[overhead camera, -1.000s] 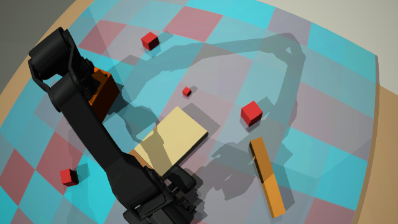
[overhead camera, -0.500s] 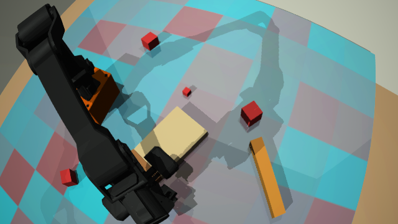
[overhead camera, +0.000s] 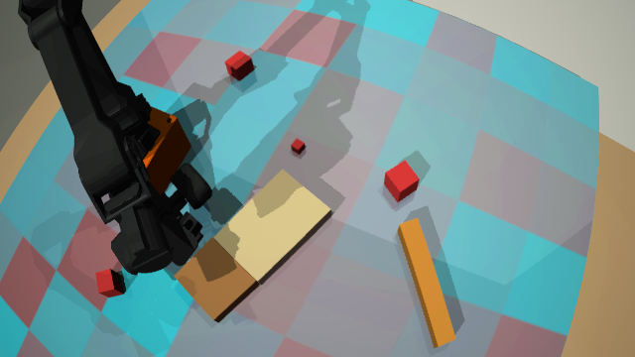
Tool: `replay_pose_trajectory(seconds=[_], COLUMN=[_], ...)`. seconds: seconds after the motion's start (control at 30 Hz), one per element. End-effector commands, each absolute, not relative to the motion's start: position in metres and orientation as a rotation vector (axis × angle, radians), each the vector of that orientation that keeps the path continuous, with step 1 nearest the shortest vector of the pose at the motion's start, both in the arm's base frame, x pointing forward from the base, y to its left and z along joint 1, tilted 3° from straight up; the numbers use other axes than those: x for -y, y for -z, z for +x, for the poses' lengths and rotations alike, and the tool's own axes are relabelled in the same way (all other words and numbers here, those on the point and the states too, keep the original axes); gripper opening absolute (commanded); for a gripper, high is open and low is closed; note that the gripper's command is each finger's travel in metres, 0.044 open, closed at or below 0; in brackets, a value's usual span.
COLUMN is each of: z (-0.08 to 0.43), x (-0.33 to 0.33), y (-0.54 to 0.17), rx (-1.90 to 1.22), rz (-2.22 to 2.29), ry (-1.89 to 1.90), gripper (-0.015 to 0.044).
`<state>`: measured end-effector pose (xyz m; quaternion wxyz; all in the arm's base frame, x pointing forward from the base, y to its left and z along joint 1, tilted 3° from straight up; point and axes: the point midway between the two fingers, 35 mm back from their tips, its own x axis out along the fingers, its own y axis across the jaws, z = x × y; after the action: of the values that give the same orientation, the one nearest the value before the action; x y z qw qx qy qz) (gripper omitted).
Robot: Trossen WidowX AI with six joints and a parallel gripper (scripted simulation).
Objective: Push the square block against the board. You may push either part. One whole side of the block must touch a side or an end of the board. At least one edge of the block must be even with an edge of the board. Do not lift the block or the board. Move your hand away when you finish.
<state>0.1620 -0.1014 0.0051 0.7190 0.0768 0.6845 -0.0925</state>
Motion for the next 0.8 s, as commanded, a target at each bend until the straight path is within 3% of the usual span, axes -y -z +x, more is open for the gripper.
replay_pose_trajectory(seconds=[0.0, 0.17, 0.77], z=[0.163, 0.162, 0.179], x=[0.102, 0.102, 0.106], y=[0.009, 0.047, 0.046], rx=[-1.501, -1.502, -1.5], rz=[0.162, 0.162, 0.162], ry=[0.202, 0.202, 0.202], gripper=[0.0, 0.0, 0.0])
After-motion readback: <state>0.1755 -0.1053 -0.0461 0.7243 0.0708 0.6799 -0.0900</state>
